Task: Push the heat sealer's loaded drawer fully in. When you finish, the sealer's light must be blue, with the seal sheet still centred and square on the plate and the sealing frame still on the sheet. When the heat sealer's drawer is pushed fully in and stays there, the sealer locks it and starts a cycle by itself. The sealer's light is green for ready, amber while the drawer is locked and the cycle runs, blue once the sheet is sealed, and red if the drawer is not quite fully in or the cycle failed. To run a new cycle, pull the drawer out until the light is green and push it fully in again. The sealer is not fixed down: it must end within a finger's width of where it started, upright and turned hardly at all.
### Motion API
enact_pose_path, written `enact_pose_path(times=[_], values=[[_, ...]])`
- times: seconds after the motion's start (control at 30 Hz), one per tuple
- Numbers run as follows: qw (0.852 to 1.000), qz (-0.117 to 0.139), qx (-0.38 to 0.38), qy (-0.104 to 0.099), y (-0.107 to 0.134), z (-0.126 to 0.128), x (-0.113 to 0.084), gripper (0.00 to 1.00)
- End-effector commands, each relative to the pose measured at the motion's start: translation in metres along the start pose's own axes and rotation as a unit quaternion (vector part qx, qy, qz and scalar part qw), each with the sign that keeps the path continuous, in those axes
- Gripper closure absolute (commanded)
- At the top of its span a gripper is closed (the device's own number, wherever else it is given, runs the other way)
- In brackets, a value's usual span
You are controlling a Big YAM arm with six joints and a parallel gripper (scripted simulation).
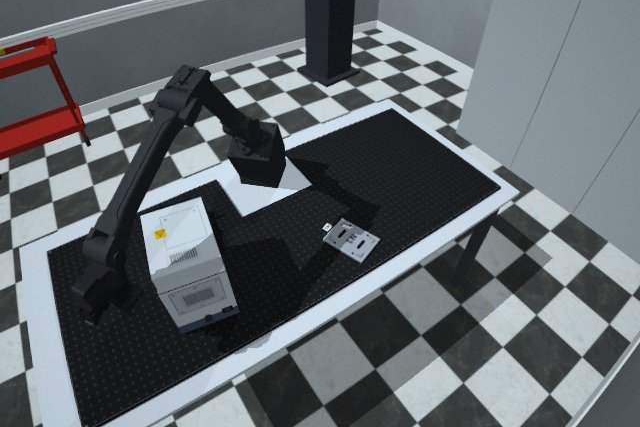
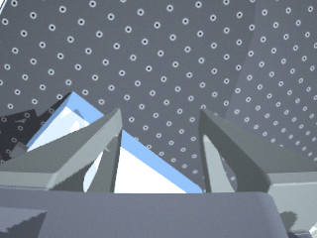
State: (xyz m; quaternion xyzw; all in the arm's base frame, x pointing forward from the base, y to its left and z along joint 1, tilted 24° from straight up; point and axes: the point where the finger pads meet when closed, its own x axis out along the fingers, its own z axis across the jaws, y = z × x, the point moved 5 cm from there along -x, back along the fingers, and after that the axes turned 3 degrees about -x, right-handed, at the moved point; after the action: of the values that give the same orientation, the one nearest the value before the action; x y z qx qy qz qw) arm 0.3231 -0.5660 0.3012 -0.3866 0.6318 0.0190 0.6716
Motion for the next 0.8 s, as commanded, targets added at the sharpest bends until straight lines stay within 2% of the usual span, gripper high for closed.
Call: enact_pose_path(times=[0.0,0.1,0.2,0.27,0.3,0.33,0.4,0.47,0.5,0.57,0.6,0.63,0.7,0.77], values=[[1.0,0.02,0.021,0.002,0.006,-0.012,0.017,0.55],[1.0,0.012,0.01,0.002,0.012,-0.021,0.024,0.55],[1.0,-0.012,0.011,0.006,0.01,-0.032,-0.003,0.55],[1.0,-0.012,0.011,0.006,0.015,-0.039,0.0,0.55],[0.999,0.031,0.031,0.008,0.024,-0.04,0.027,0.55],[0.999,0.022,0.044,0.013,0.009,-0.046,0.015,0.55],[0.997,0.047,0.065,0.019,0.012,-0.051,0.018,0.55],[0.996,0.049,0.067,0.016,0.017,-0.057,0.02,0.55],[0.995,0.076,0.066,0.013,0.042,-0.055,0.037,0.55],[0.995,0.076,0.066,0.013,0.042,-0.055,0.037,0.55],[0.996,0.063,0.061,0.012,0.038,-0.051,0.039,0.55],[0.996,0.064,0.06,0.014,0.042,-0.062,0.04,0.55],[0.996,0.064,0.056,0.014,0.047,-0.068,0.042,0.55],[0.997,0.046,0.056,0.016,0.045,-0.075,0.022,0.55]])
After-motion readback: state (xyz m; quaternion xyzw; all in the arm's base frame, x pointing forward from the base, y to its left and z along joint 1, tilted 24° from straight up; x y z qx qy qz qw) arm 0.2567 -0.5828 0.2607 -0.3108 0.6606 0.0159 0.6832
